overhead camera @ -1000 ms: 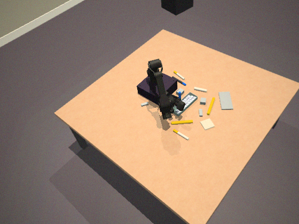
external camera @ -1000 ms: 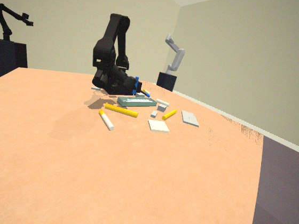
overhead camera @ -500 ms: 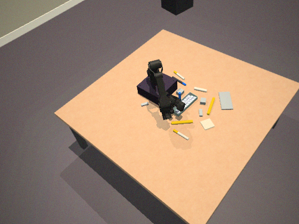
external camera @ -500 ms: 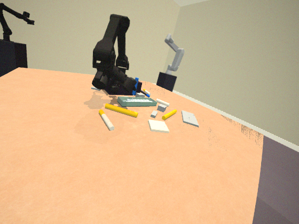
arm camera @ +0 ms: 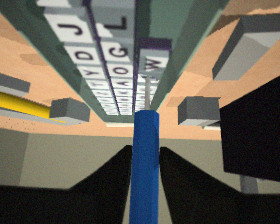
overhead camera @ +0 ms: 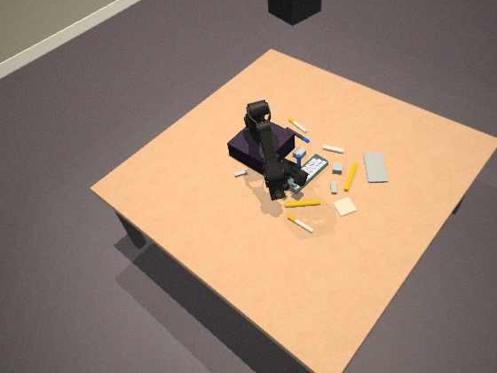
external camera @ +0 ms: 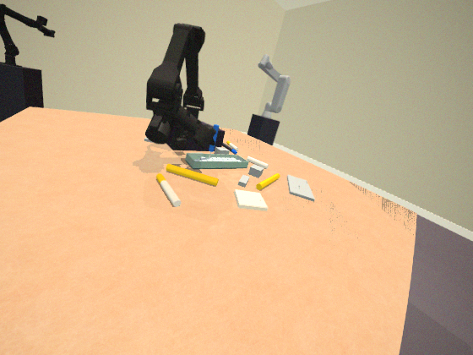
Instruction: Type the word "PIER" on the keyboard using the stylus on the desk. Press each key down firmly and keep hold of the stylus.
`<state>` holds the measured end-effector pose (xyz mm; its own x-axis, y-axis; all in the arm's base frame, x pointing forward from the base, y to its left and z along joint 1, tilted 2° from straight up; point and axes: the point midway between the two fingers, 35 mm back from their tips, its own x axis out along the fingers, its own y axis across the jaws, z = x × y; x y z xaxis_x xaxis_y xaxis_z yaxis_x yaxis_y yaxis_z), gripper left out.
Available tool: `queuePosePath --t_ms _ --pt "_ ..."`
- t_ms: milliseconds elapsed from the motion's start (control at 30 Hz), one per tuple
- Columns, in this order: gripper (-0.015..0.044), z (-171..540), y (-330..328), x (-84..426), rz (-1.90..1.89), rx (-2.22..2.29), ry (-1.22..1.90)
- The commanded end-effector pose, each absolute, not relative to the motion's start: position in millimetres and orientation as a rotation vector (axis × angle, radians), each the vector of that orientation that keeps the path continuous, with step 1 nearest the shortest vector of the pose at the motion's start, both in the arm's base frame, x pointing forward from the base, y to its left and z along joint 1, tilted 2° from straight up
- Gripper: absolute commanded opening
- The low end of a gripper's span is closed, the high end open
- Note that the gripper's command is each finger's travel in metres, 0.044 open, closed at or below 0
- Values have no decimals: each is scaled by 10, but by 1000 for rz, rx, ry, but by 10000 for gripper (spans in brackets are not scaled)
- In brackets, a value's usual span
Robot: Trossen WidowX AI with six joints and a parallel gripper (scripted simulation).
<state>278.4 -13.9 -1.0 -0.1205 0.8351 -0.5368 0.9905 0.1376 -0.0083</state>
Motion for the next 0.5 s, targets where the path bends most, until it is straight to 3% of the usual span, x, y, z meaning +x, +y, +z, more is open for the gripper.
queuePosePath --t_ms 0,467 --pt "81 -43 -142 2775 -517 1744 2020" --pt "81 68 -139 2779 -516 1744 2020"
